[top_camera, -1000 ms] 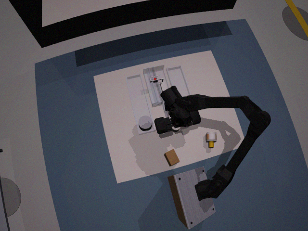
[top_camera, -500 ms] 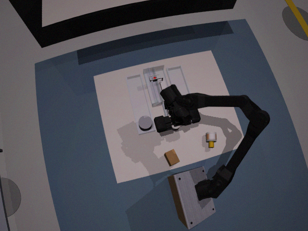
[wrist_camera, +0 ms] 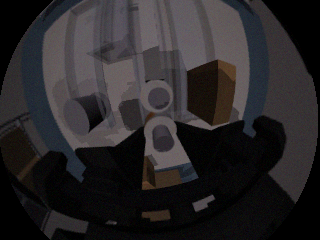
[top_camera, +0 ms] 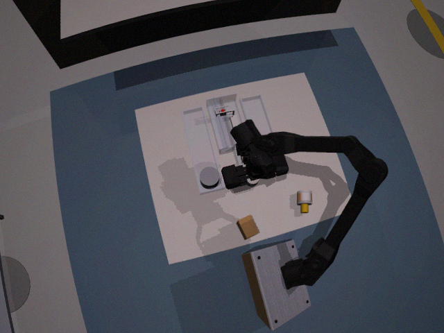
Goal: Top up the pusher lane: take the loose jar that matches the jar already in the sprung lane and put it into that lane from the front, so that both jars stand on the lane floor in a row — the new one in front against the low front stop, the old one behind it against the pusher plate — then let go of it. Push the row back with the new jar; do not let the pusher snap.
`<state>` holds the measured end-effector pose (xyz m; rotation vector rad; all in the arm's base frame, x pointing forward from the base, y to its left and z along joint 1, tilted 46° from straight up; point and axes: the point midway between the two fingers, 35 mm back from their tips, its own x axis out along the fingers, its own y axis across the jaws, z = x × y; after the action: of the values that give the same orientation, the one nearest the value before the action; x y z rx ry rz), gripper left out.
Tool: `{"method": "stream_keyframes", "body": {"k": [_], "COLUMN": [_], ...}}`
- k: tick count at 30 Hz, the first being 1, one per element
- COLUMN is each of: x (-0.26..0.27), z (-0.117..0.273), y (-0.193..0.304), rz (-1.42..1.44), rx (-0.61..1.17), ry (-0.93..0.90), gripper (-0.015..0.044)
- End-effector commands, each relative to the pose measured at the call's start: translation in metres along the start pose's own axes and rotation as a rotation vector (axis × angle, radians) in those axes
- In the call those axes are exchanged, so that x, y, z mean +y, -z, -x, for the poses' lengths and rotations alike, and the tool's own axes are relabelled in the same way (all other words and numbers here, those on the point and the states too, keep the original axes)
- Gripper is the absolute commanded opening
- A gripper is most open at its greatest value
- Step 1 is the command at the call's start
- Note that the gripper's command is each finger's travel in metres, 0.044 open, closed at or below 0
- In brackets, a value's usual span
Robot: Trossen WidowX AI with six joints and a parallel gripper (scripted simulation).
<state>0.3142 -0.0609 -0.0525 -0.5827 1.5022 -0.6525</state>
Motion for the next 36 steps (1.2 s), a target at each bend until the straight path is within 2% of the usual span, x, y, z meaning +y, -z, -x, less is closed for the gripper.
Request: {"method": "stream_keyframes", "body": {"k": [1,36], "x": [-0.002,-0.004], "z": [0.003,0.007], "y": [-0.011,-0.026], "rz": [-0.017,-0.017], "rx": [-0.022,-0.023], "ry": [0.003,0.003], "gripper": [0.0,0.0]}}
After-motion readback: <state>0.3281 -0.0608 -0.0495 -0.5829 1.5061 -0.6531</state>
